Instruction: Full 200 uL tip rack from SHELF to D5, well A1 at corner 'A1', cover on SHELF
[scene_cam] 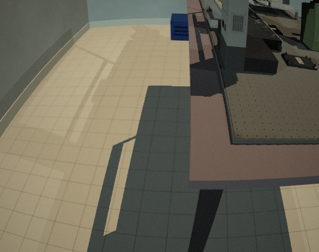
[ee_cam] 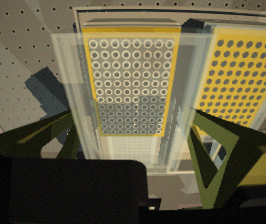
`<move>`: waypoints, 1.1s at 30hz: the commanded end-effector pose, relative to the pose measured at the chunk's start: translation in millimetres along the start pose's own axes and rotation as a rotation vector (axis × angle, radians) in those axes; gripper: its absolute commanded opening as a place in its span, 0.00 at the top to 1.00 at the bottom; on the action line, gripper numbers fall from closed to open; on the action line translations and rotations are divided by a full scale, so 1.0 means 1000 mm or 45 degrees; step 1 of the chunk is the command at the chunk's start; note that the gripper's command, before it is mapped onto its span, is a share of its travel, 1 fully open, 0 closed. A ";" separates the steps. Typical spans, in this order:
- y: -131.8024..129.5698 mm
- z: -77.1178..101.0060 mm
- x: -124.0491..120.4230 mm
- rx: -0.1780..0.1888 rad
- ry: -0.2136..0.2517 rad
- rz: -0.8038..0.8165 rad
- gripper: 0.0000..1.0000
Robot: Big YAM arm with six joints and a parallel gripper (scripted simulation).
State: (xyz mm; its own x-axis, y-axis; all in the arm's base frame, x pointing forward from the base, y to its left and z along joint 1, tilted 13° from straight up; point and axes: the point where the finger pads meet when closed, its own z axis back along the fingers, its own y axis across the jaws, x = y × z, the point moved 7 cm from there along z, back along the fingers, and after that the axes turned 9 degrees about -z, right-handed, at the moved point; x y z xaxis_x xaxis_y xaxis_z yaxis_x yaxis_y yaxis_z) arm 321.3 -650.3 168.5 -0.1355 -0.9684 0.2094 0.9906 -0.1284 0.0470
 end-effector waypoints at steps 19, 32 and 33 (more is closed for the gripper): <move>0.013 0.098 0.011 0.085 -0.117 -0.006 1.00; 0.013 0.116 0.010 0.086 -0.117 -0.005 1.00; 0.013 0.118 0.009 0.086 -0.117 -0.004 1.00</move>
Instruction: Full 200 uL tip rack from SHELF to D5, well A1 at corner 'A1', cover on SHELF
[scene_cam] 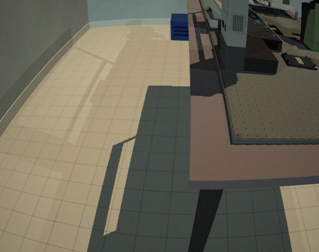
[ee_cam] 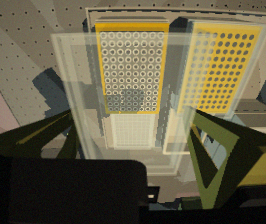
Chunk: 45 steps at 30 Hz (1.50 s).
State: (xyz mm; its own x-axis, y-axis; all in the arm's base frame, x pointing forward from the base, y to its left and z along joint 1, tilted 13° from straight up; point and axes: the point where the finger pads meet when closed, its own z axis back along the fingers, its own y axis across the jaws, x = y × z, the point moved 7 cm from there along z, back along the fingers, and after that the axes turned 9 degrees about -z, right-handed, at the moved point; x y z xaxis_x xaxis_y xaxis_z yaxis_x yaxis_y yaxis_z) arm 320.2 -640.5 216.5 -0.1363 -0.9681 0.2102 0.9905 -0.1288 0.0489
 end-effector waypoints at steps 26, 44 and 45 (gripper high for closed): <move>0.010 0.108 0.006 0.083 -0.117 -0.005 1.00; 0.009 0.133 0.003 0.083 -0.118 -0.003 1.00; 0.007 0.134 0.004 0.083 -0.118 -0.004 1.00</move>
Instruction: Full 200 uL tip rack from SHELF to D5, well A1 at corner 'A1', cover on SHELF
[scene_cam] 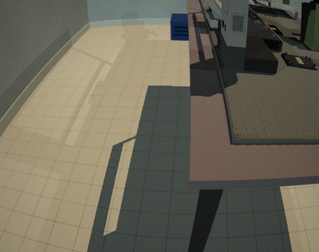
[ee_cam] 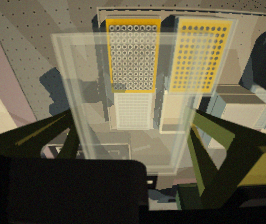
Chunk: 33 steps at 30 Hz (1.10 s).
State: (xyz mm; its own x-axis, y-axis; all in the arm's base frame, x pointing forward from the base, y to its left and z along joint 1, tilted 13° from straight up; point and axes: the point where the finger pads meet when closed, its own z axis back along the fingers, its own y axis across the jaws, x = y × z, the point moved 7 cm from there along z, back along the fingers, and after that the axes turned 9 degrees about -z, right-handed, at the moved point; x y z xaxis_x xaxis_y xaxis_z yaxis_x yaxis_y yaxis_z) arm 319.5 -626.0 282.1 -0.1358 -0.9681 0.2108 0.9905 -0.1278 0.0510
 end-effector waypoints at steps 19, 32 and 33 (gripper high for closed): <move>0.005 0.065 0.002 0.062 -0.093 -0.005 1.00; 0.002 0.054 -0.028 0.053 -0.078 -0.004 1.00; 0.002 0.054 -0.028 0.053 -0.078 -0.004 1.00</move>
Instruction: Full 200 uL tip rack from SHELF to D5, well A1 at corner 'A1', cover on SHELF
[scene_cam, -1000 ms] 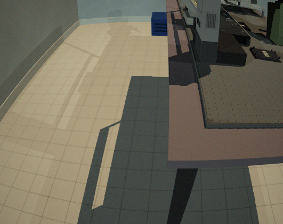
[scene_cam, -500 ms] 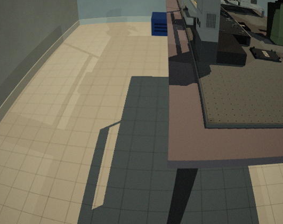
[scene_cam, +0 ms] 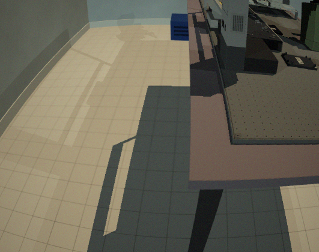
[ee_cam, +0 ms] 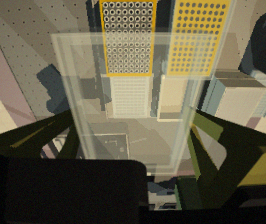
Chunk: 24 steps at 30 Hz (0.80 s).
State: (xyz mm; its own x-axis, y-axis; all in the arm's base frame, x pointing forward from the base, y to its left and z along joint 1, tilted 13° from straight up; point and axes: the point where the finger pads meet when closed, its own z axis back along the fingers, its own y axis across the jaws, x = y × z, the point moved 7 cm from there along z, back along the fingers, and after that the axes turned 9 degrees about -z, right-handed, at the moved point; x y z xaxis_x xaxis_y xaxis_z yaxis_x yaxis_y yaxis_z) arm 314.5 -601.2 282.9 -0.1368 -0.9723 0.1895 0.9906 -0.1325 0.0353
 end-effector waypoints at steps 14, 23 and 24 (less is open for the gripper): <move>-0.004 0.041 -0.074 0.074 -0.099 -0.003 1.00; -0.011 0.037 -0.108 0.074 -0.095 -0.003 1.00; -0.012 0.037 -0.113 0.074 -0.095 -0.003 1.00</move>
State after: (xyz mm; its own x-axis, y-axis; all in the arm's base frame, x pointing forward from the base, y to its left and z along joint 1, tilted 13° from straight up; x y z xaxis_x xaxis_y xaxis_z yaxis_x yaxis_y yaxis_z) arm 311.8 -498.3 268.2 -0.1314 -0.9693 0.2077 0.9912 -0.1249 0.0442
